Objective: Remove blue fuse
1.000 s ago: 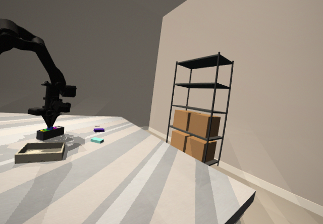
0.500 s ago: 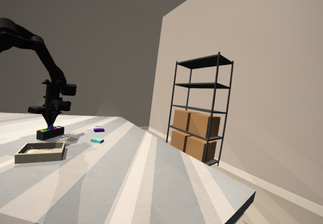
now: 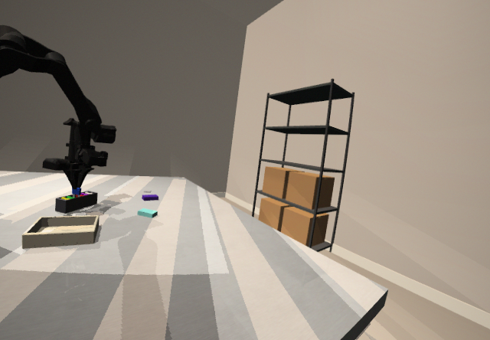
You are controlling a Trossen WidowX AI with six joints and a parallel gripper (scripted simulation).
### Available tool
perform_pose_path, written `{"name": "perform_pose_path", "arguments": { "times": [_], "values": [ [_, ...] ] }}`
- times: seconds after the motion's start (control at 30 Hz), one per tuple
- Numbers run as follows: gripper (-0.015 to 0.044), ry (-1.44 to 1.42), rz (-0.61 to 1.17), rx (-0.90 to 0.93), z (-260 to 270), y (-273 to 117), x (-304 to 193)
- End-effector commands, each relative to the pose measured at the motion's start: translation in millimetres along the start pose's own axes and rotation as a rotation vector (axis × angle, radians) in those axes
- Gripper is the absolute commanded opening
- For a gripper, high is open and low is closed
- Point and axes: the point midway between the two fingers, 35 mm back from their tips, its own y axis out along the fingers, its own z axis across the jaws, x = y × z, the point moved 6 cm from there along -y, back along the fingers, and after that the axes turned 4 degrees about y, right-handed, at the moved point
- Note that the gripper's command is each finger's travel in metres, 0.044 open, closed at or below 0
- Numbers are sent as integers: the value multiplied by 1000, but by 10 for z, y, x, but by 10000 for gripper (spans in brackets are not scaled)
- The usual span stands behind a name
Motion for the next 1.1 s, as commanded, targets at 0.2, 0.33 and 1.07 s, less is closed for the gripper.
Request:
{"name": "perform_pose_path", "arguments": {
  "times": [0.2,0.33,1.07],
  "values": [
    [0,4,4,1,-1,-52,-2],
    [0,4,4,1,-2,-72,-2],
    [0,3,4,1,-3,-327,-3]
  ]
}}
